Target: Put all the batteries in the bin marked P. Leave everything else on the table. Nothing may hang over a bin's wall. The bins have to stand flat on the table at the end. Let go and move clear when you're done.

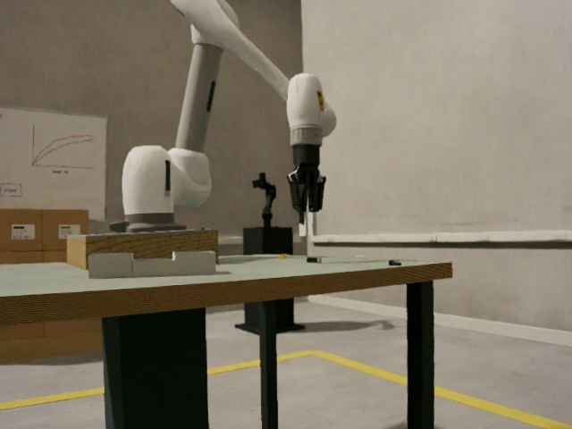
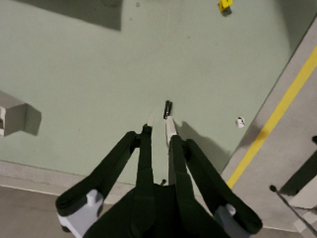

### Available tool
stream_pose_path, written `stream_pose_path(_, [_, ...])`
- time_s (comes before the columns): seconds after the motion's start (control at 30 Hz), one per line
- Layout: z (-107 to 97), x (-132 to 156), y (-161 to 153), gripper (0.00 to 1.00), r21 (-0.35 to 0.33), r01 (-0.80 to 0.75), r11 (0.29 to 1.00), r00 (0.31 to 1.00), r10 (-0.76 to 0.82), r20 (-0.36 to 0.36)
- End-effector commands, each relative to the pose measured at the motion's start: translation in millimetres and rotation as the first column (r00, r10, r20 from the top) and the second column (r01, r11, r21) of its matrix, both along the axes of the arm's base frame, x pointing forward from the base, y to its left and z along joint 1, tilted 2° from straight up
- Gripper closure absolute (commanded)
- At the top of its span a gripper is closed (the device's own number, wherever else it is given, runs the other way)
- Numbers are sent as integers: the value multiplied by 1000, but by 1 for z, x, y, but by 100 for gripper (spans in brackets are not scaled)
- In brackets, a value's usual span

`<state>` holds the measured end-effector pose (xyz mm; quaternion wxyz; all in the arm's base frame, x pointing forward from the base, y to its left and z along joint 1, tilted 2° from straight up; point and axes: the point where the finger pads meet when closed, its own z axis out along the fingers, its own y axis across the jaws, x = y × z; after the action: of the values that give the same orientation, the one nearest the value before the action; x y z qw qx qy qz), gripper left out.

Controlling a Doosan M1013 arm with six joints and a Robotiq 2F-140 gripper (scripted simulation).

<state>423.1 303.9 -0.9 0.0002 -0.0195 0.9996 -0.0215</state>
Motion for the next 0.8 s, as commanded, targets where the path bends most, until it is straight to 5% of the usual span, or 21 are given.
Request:
stream_pose_path(0.0, [-1, 0, 22, 74, 0, -2, 1000, 1000, 2, 0])
stream_pose_path(0.77, [0, 0, 21, 74, 0, -2, 1000, 1000, 2, 0])
